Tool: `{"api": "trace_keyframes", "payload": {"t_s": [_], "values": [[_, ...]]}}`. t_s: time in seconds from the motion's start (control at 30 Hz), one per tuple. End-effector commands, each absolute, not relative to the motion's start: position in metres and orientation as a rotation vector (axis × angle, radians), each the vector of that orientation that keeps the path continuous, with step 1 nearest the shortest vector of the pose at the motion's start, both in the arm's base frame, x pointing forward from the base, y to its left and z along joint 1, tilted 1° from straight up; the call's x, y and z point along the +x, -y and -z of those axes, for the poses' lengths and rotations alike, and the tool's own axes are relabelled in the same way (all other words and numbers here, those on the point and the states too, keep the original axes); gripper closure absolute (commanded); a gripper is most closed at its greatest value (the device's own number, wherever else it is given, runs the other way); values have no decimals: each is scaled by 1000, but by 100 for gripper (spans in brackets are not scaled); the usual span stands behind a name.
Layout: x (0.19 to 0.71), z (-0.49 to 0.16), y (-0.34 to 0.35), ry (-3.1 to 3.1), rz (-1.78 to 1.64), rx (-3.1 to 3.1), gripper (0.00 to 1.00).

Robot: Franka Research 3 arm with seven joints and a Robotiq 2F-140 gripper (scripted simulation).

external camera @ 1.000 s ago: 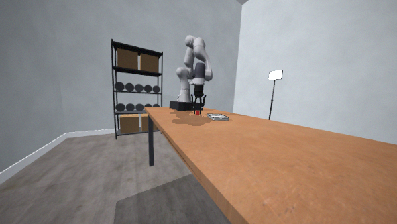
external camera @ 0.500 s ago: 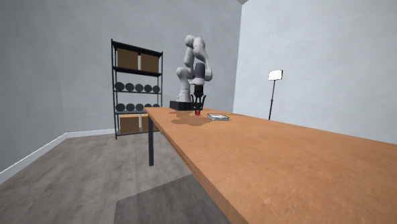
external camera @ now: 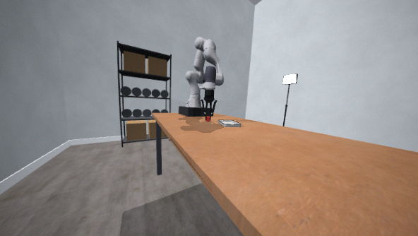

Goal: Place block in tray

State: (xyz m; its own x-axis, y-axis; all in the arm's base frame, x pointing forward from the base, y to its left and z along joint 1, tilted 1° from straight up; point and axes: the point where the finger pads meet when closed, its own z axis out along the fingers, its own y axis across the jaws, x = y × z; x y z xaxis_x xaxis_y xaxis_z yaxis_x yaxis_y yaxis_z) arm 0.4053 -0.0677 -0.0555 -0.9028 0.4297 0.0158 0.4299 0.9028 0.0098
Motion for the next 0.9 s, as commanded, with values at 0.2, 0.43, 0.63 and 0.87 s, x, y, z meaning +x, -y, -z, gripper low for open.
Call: {"api": "trace_keyframes", "payload": {"t_s": [0.2,0.43,0.63,0.87], "values": [[406,55,68,3056,19,-680,90],[406,55,68,3056,19,-680,90],[406,55,68,3056,19,-680,90],[406,49,69,3056,19,-680,90]]}}
